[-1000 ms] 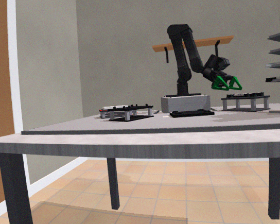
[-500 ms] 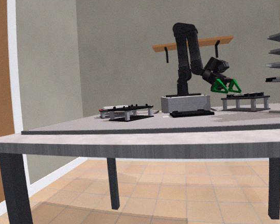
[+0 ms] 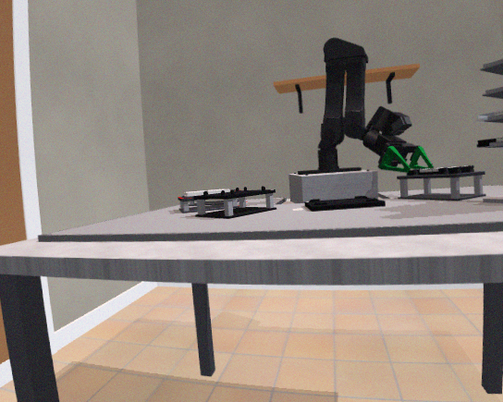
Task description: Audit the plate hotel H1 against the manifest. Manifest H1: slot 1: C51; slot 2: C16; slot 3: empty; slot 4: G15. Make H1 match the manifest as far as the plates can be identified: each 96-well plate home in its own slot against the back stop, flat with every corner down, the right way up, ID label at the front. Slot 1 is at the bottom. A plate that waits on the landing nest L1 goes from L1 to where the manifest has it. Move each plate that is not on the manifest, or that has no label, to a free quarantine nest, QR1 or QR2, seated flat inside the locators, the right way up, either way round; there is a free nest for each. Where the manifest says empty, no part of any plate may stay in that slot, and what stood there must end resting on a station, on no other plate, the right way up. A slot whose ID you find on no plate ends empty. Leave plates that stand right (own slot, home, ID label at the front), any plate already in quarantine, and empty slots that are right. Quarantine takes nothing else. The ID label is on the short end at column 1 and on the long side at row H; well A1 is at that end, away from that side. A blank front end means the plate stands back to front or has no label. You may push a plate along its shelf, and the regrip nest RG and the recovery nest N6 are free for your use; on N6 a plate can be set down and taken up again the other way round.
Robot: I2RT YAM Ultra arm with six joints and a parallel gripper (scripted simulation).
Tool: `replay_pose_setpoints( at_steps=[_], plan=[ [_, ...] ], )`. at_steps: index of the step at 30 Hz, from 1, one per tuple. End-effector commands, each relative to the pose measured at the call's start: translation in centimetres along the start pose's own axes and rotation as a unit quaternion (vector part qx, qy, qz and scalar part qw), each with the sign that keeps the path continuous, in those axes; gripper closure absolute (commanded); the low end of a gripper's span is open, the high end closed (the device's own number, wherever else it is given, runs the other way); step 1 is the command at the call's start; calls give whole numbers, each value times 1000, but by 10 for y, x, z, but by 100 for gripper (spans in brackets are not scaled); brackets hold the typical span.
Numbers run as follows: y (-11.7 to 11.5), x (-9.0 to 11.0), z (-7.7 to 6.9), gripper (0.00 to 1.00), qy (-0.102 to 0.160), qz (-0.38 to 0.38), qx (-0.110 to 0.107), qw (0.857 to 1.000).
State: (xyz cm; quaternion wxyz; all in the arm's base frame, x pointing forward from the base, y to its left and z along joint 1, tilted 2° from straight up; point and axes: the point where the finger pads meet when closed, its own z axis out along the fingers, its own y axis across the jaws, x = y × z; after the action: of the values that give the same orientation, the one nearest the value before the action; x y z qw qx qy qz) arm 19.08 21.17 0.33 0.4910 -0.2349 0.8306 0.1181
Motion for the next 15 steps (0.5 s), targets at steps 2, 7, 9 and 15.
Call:
replay_pose_setpoints(
  at_steps=[2, 7, 9, 15],
  plan=[
    [2, -6, 1, 0, -18, 12, -3, 1000],
    [2, -1, 3, 0, -18, 12, -3, 1000],
    [2, 1, 4, 0, -18, 12, -3, 1000],
    [2, 4, 5, 0, -18, 12, -3, 1000]
  ],
)
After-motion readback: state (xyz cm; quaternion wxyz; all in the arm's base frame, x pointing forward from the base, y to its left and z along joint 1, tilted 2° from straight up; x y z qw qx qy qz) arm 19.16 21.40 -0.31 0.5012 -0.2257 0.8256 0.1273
